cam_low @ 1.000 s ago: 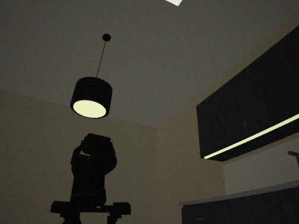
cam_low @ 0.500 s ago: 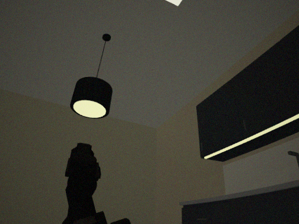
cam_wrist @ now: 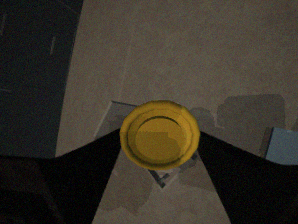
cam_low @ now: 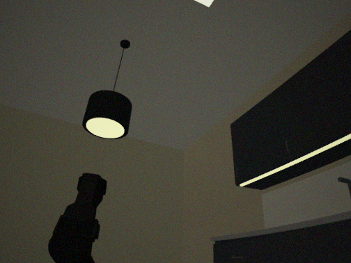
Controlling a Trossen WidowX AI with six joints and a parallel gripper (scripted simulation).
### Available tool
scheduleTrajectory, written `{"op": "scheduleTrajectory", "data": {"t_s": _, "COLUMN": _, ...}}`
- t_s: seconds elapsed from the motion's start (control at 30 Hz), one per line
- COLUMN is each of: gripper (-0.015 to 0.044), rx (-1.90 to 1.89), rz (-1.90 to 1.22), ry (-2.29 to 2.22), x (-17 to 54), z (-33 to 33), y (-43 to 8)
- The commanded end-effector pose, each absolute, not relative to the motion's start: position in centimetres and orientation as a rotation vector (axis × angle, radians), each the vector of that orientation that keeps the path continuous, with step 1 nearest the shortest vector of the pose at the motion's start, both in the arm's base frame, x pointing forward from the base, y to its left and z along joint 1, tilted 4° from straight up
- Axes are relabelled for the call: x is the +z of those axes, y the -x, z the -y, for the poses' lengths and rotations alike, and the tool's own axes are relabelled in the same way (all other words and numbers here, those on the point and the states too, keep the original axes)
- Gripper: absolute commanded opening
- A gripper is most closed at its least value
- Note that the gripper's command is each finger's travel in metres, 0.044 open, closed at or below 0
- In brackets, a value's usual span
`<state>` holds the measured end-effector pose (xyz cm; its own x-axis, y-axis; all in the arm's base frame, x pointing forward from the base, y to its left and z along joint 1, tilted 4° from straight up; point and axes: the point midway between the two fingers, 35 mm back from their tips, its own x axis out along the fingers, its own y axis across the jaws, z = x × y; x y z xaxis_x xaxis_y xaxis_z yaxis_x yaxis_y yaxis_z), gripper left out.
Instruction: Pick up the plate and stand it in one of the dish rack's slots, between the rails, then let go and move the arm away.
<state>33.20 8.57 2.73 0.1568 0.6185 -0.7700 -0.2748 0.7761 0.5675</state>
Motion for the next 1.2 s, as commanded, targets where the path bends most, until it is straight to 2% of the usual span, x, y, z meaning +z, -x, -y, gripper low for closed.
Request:
{"op": "scheduleTrajectory", "data": {"t_s": 0.0, "gripper": 0.0000, "rx": 0.747, "rz": -1.181, "ry": -0.318, "x": 2.1, "z": -8.7, "y": -33.2}}
{"op": "scheduleTrajectory", "data": {"t_s": 0.57, "gripper": 0.0000, "rx": 1.083, "rz": -0.706, "ry": -0.223, "x": 0.8, "z": -8.7, "y": -32.0}}
{"op": "scheduleTrajectory", "data": {"t_s": 1.17, "gripper": 0.0000, "rx": 1.261, "rz": -0.138, "ry": -0.051, "x": 1.8, "z": -7.9, "y": -27.8}}
